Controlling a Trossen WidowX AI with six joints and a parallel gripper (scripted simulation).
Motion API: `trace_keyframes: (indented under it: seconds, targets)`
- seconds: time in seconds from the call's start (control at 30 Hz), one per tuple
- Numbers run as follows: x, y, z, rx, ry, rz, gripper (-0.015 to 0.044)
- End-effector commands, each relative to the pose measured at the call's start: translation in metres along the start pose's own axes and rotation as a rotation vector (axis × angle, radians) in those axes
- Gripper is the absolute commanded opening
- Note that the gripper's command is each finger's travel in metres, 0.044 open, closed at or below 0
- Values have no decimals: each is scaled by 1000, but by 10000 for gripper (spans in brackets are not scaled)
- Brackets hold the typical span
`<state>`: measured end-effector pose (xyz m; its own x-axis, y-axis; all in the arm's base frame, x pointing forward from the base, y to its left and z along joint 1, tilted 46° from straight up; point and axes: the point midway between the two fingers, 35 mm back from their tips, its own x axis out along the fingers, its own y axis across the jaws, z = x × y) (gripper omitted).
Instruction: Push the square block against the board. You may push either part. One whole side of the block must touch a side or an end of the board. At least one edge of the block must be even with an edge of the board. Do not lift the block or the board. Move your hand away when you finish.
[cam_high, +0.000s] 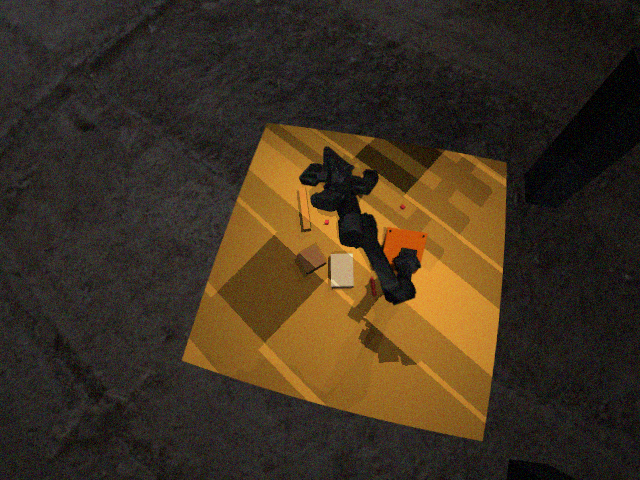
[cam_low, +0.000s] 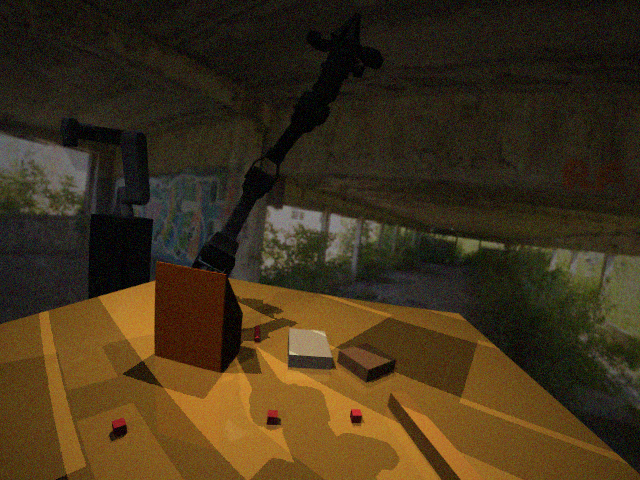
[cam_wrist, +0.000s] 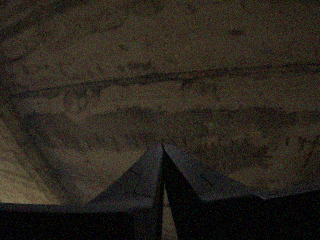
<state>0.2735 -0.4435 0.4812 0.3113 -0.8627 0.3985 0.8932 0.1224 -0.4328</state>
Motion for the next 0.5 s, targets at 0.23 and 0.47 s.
trace_keyframes:
  seconds: [0.23,0.47]
  targets:
    - [-19,90,-44,137,135,275,0]
    - [-40,136,-67,223,235,417,0]
